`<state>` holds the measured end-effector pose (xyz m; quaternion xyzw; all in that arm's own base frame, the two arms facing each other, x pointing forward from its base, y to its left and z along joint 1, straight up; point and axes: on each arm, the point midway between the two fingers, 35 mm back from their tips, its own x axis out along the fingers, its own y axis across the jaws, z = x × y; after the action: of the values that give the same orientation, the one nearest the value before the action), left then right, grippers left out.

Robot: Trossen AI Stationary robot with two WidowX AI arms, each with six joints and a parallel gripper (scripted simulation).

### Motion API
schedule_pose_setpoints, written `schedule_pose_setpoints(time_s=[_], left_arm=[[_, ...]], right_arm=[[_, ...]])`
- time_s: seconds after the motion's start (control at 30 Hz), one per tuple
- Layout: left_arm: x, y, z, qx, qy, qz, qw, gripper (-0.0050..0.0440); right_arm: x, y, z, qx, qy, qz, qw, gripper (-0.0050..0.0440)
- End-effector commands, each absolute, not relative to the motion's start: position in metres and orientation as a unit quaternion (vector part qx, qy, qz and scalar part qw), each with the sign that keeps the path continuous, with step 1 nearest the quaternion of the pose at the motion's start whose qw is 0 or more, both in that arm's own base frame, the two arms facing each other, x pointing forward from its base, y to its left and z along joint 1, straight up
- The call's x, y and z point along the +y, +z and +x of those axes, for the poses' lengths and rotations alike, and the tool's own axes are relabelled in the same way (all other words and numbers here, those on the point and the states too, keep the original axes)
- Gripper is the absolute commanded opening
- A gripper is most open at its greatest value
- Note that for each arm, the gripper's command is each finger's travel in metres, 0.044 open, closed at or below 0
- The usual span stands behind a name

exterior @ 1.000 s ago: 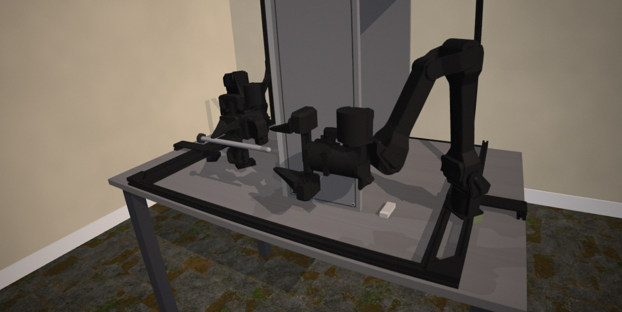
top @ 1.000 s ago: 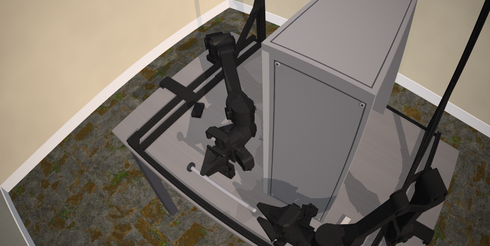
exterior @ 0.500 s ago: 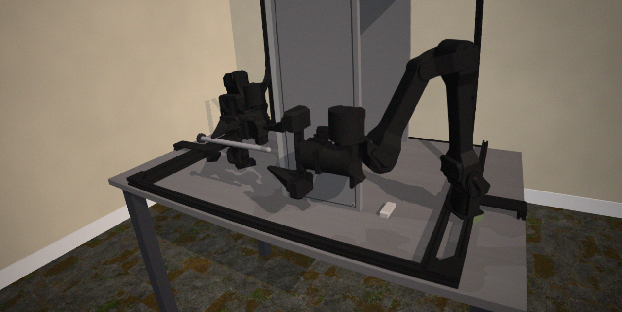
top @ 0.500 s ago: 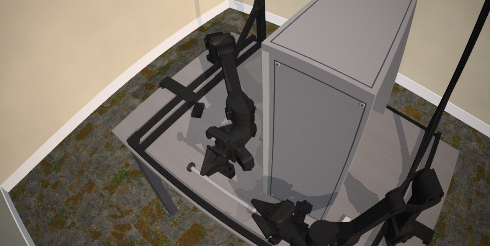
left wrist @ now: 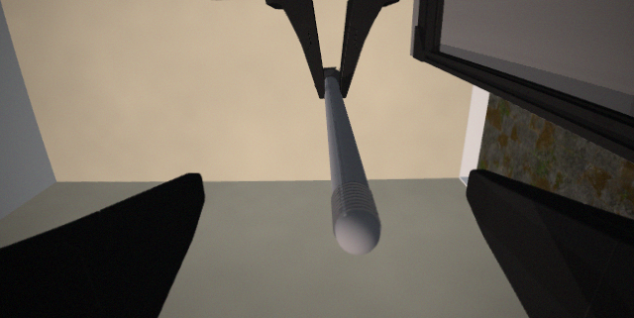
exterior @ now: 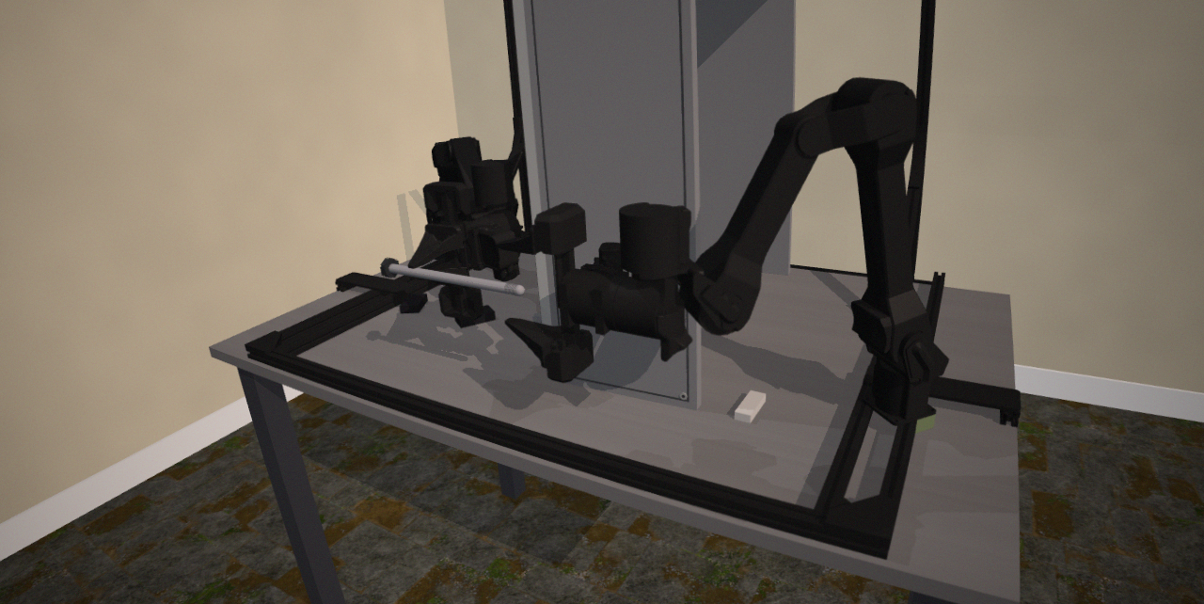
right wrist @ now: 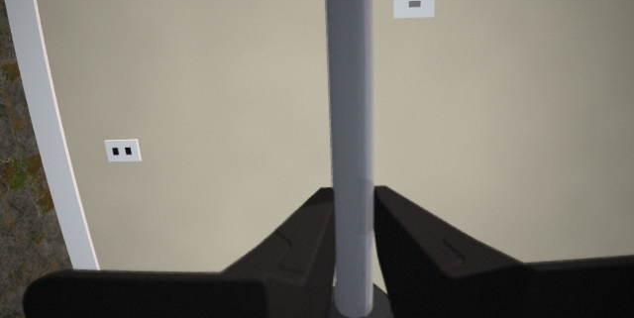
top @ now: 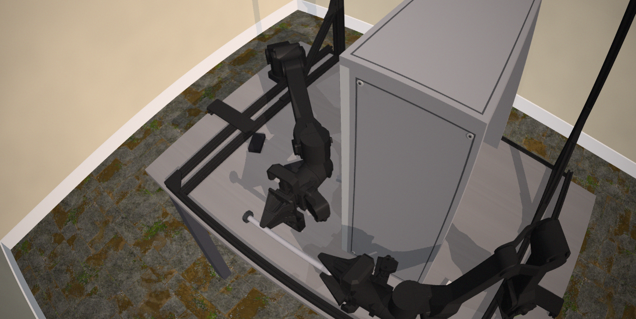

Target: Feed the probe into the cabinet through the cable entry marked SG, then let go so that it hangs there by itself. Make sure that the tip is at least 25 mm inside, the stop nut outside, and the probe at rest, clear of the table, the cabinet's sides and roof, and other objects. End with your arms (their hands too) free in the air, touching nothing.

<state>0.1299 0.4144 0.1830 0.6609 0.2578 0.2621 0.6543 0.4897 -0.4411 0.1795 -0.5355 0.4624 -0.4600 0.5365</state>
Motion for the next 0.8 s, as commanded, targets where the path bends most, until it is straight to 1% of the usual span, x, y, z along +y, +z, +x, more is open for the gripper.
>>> schedule_pose_setpoints(time_s=[0.0,0.77], left_arm=[[0.420,0.179,0.134,0.260,0.260,0.658,0.658,0.0440],[0.437,0.178,0.152,0.260,0.260,0.658,0.658,0.0440]], right_arm=[[-0.441,0.181,0.489,0.462,-0.462,-0.535,0.535,0.0000],[-0.441,0.181,0.489,0.462,-0.462,-0.535,0.535,0.0000]])
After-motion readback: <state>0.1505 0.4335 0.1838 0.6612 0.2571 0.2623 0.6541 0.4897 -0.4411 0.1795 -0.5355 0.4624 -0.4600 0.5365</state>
